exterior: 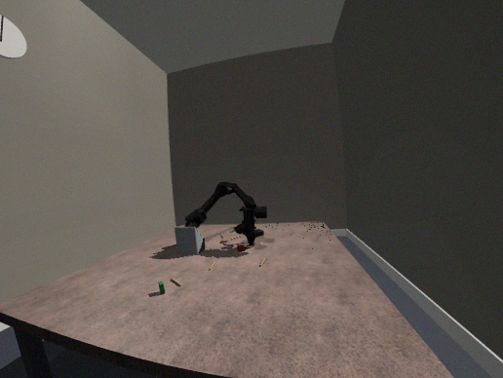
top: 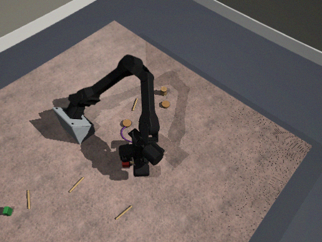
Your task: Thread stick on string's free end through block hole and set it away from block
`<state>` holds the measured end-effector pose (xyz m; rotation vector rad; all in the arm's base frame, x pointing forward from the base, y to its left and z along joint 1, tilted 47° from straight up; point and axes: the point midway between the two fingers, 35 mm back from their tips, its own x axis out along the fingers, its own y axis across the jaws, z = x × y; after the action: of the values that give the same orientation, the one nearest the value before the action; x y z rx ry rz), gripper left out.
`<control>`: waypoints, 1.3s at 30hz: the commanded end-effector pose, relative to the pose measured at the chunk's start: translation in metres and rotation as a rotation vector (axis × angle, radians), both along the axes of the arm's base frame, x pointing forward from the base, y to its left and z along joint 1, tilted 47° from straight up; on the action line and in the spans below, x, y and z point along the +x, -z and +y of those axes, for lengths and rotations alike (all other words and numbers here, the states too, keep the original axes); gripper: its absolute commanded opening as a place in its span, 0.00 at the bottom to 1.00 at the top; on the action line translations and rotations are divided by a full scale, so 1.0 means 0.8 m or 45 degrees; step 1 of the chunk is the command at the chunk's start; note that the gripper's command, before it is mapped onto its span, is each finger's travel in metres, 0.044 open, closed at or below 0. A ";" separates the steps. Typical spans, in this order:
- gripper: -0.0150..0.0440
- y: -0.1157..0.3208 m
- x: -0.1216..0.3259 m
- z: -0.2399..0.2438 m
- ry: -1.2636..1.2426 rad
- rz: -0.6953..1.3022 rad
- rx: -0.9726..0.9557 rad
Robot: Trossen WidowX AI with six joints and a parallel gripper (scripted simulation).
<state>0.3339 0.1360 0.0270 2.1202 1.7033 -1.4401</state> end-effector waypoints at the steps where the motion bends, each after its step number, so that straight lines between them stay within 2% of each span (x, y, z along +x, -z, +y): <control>1: 0.25 0.002 -0.002 -0.004 0.002 -0.003 0.007; 39: 0.25 0.028 -0.030 -0.031 0.004 -0.003 0.009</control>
<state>0.3094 0.1119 0.0043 2.1251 1.7040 -1.4416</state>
